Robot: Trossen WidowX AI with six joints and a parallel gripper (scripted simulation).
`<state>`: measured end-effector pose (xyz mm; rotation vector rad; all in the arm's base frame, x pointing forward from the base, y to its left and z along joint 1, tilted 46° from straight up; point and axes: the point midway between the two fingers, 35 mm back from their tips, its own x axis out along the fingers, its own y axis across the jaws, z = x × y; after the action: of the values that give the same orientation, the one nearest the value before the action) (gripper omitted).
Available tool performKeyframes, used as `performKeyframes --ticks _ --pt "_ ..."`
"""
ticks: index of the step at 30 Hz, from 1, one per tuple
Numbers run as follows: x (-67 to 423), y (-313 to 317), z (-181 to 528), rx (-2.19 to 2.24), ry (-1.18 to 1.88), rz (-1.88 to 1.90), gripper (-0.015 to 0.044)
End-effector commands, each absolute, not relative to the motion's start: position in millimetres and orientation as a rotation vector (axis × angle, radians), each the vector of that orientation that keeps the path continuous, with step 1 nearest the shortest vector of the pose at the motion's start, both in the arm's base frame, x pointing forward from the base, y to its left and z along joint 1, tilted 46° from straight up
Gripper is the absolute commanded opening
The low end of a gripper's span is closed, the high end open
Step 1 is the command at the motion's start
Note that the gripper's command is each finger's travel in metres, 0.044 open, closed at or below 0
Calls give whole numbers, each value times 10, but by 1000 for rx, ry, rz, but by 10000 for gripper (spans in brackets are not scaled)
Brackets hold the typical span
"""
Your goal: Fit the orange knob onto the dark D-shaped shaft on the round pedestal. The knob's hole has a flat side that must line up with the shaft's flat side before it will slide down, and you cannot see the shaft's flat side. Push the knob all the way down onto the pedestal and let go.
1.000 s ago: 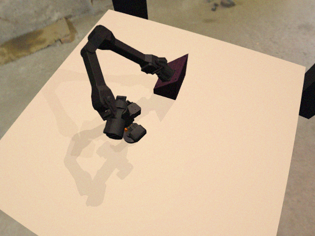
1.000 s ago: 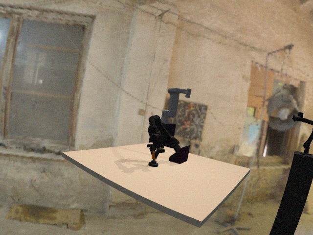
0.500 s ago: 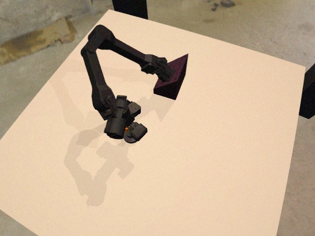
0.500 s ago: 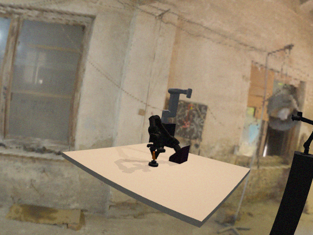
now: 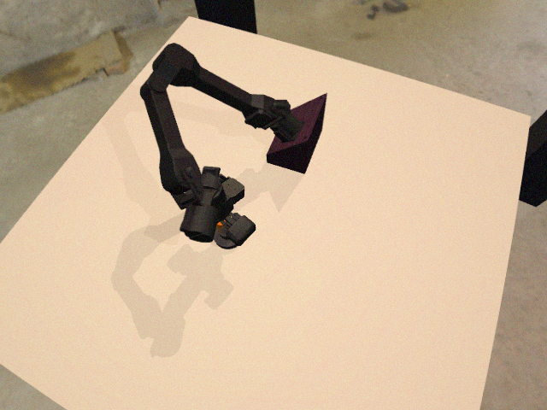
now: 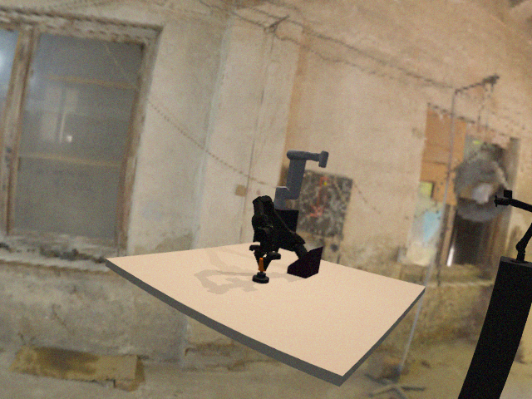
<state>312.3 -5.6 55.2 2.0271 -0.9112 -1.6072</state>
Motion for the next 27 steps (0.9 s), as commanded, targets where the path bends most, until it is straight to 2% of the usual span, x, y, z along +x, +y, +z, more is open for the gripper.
performKeyframes --ticks 1,20,27 --pt "3139 -55 547 2028 -909 -1605 0" --pt "3144 -147 461 2030 -916 -1611 0" --pt "3144 -147 461 2030 -916 -1611 184"
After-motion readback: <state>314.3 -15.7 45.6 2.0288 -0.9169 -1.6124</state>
